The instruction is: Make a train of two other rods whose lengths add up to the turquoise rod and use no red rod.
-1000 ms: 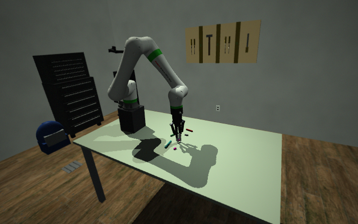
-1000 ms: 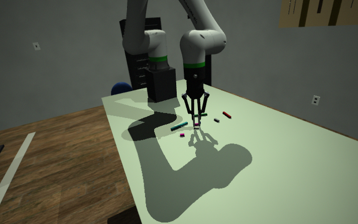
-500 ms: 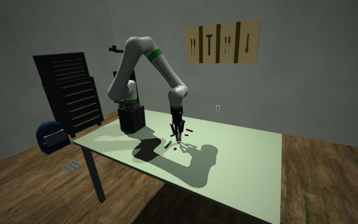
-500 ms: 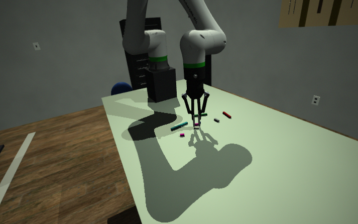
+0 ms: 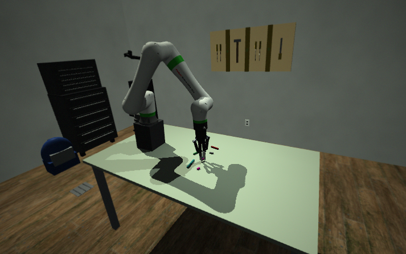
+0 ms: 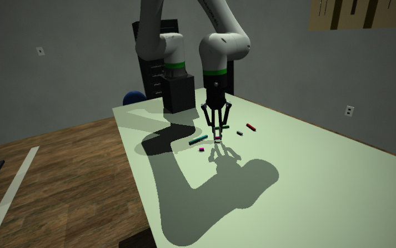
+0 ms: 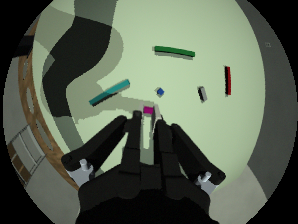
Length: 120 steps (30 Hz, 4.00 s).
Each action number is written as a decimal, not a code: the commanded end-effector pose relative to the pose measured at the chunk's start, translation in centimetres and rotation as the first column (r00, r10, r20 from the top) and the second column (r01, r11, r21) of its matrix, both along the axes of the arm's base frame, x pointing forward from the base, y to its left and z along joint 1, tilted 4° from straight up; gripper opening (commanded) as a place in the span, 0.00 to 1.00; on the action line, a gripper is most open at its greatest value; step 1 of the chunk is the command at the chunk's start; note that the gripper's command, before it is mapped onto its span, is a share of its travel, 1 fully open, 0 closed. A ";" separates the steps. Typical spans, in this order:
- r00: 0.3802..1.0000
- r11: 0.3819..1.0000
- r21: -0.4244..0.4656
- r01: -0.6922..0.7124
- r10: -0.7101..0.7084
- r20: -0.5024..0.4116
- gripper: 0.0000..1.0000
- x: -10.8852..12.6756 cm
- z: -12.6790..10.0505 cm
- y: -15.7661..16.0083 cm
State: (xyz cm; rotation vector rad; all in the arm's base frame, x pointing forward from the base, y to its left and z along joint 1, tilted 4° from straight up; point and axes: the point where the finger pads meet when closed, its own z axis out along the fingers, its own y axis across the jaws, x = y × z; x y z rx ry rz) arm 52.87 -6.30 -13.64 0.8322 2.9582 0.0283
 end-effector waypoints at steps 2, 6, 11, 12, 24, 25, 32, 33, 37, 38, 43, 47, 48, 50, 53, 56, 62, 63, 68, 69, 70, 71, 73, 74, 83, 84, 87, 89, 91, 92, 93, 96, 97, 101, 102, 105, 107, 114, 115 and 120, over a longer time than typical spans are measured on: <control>1.000 1.000 0.000 0.000 0.000 0.000 0.09 0.0 0.0 0.0; 1.000 1.000 0.000 0.000 0.000 0.000 0.09 0.0 -0.1 0.0; 1.000 1.000 0.000 0.000 0.000 0.000 0.09 0.1 -0.5 0.0; 1.000 1.000 0.000 0.000 0.000 0.000 0.09 0.1 -0.6 0.0; 1.000 1.000 0.000 0.000 0.000 0.000 0.09 0.1 -1.2 0.0; 1.000 1.000 0.000 0.000 0.000 0.000 0.09 0.1 -1.2 0.0; 1.000 1.000 0.000 0.000 0.000 0.000 0.09 0.1 -1.2 0.0; 1.000 1.000 0.000 0.000 0.000 0.000 0.09 0.1 -1.2 0.0; 1.000 1.000 0.000 0.000 0.000 0.000 0.09 0.1 -1.2 0.0; 1.000 1.000 0.000 0.000 0.000 0.000 0.09 0.1 -1.2 0.0; 1.000 1.000 0.000 0.000 0.000 0.000 0.09 0.1 -1.2 0.0; 1.000 1.000 0.000 0.000 0.000 0.000 0.09 0.1 -1.2 0.0; 1.000 1.000 0.000 0.000 0.000 0.000 0.09 0.1 -1.2 0.0; 1.000 1.000 0.000 0.000 0.000 0.000 0.09 0.1 -1.2 0.0; 1.000 1.000 0.000 0.000 0.000 0.000 0.09 0.1 -1.2 0.0; 1.000 1.000 0.000 0.000 0.000 0.000 0.09 0.1 -1.2 0.0; 1.000 1.000 0.000 0.000 0.000 0.000 0.12 0.1 -1.2 0.0; 1.000 1.000 0.000 0.000 0.000 0.000 0.12 0.1 -1.2 0.0; 1.000 1.000 0.000 0.000 0.000 0.000 0.17 0.1 -1.2 0.0; 1.000 1.000 0.000 0.000 0.000 0.000 0.17 0.1 -1.2 0.0; 1.000 1.000 0.000 0.000 0.000 0.000 0.17 0.1 -1.2 0.0; 1.000 1.000 0.000 0.000 0.000 0.000 0.17 0.1 -1.2 0.0; 1.000 1.000 0.000 0.000 0.000 0.000 0.19 0.1 -1.2 0.0; 1.000 1.000 0.000 0.000 0.000 0.000 0.19 0.1 -1.2 0.0; 1.000 1.000 0.000 0.000 0.000 0.000 0.21 0.1 -1.2 0.0; 1.000 1.000 0.000 0.000 0.000 0.000 0.21 0.1 -1.2 0.0; 1.000 1.000 0.000 0.000 0.000 0.000 0.21 0.1 -1.1 0.0; 1.000 1.000 0.000 0.000 0.000 0.000 0.21 0.1 -1.0 0.0; 1.000 1.000 0.000 0.000 0.000 0.000 0.21 0.1 -0.7 0.0; 1.000 1.000 0.000 0.000 0.000 0.000 0.21 0.0 -0.4 0.0; 1.000 1.000 0.000 0.000 0.000 0.000 0.21 0.0 -0.1 0.0; 1.000 1.000 0.000 0.000 0.000 0.000 0.21 -0.1 1.1 0.0; 1.000 1.000 0.000 0.000 0.000 0.000 0.21 -0.1 1.5 0.0; 1.000 1.000 0.000 0.000 0.000 0.000 0.21 -0.2 3.7 0.0; 1.000 1.000 0.000 0.000 0.000 0.000 0.21 -0.3 4.3 0.0; 1.000 1.000 0.000 0.000 0.000 0.000 0.21 -0.3 4.8 0.0; 1.000 1.000 0.000 0.000 0.000 0.000 0.21 -0.4 5.8 0.0; 1.000 1.000 0.000 0.000 0.000 0.000 0.21 -0.5 7.7 0.0; 1.000 1.000 0.000 0.000 0.000 0.000 0.21 -0.5 7.8 0.0; 1.000 1.000 0.000 0.000 0.000 0.000 1.00 -0.5 7.8 0.0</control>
